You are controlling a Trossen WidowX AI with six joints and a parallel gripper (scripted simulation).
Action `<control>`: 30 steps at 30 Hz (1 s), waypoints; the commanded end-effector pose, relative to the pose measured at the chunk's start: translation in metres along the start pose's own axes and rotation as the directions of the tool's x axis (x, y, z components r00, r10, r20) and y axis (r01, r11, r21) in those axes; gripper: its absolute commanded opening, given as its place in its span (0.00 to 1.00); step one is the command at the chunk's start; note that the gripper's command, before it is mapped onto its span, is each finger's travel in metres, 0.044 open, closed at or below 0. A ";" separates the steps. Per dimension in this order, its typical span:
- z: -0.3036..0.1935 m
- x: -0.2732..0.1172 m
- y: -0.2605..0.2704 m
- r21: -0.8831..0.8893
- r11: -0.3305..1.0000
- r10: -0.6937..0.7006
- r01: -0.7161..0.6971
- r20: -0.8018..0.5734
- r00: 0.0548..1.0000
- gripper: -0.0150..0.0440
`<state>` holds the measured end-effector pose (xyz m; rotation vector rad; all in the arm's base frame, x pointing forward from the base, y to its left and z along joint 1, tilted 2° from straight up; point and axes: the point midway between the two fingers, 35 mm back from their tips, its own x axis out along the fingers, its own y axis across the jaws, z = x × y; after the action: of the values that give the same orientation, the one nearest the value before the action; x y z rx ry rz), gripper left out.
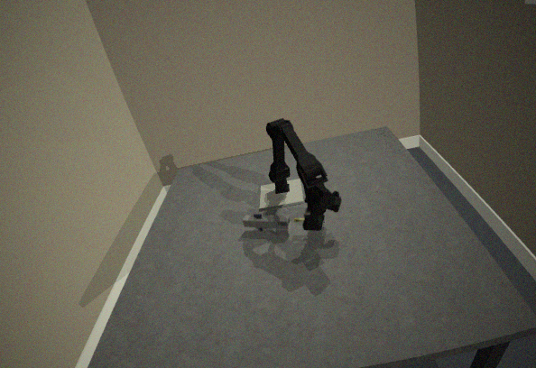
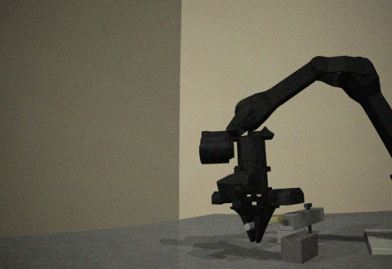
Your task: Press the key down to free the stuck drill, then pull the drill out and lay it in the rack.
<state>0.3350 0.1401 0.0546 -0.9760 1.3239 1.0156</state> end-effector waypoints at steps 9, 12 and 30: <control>0.000 -0.006 0.000 -0.004 1.000 -0.002 0.002 0.004 1.000 0.25; 0.000 -0.006 0.000 -0.004 1.000 -0.002 0.002 0.004 1.000 0.25; 0.000 -0.011 0.000 -0.004 1.000 -0.002 0.002 0.004 1.000 0.25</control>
<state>0.3349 0.1393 0.0627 -0.9752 1.3243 1.0149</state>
